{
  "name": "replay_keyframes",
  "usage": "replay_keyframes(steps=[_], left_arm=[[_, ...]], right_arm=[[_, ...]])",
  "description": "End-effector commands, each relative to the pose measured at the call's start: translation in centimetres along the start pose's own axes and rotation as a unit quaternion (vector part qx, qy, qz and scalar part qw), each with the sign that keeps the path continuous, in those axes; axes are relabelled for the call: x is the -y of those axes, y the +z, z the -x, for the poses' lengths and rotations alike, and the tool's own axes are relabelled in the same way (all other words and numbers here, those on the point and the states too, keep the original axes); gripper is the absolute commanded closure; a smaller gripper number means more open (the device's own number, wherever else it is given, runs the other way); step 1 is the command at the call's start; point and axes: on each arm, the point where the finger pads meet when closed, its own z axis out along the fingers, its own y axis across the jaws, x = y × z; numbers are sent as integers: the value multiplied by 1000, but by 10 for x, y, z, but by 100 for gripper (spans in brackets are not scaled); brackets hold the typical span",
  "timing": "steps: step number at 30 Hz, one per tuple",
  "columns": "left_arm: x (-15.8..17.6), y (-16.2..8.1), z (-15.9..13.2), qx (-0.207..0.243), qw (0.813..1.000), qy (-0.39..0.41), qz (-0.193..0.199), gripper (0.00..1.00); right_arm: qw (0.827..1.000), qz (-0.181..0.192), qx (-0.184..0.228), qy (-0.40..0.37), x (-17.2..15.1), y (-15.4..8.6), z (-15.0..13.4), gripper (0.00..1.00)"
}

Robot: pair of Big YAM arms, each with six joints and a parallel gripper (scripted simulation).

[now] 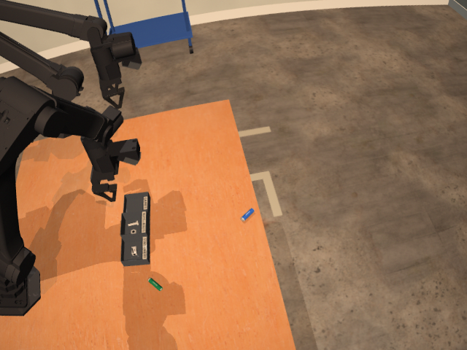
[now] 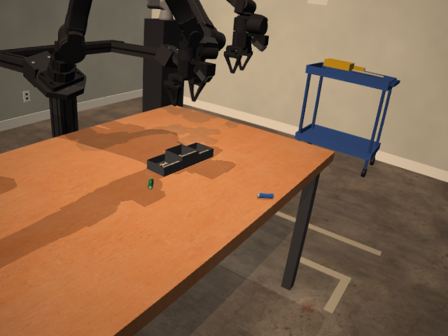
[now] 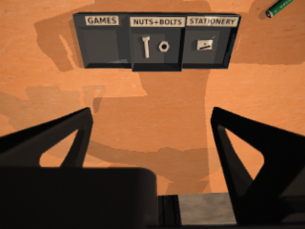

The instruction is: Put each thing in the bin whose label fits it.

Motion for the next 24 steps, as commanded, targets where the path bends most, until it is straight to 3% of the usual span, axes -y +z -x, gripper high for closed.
replay_keyframes(steps=[1,24], left_arm=[[-2,3,-6,-7,1000,1,2,0],[-2,3,-6,-7,1000,1,2,0]], right_arm=[[1000,6,5,11,-16,-5,11,0],[1000,10,6,8,-12,-6,9,0]])
